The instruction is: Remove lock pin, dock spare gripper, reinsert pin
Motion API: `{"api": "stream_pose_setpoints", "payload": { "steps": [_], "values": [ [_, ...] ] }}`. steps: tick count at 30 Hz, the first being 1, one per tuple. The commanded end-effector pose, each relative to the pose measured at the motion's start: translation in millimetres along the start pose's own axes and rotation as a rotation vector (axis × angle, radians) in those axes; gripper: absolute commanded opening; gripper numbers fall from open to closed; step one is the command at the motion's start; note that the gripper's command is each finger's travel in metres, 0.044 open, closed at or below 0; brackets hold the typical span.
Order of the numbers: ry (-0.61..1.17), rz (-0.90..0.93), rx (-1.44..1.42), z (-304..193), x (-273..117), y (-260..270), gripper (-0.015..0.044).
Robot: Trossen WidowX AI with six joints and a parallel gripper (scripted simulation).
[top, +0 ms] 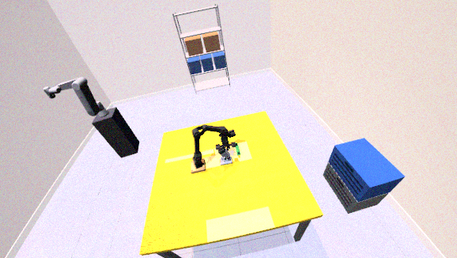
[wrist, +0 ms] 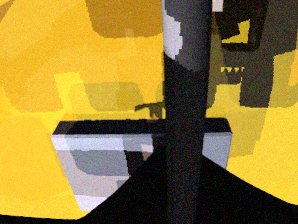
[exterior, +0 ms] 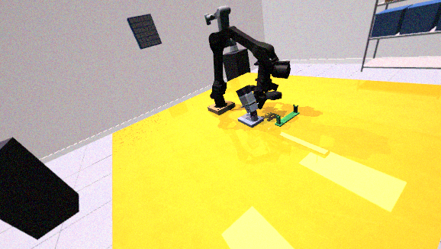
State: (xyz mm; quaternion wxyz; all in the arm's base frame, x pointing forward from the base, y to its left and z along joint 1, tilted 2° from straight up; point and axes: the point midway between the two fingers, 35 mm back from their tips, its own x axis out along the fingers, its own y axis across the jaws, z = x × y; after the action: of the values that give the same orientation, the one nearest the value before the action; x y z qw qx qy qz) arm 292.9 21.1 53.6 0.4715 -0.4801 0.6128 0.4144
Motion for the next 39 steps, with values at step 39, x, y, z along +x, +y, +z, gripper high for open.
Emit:
{"api": "stream_pose_setpoints", "payload": {
  "steps": [39],
  "values": [
    [0.004, 0.015, -0.007, 0, -19, 3, 0.0200]
  ]
}}
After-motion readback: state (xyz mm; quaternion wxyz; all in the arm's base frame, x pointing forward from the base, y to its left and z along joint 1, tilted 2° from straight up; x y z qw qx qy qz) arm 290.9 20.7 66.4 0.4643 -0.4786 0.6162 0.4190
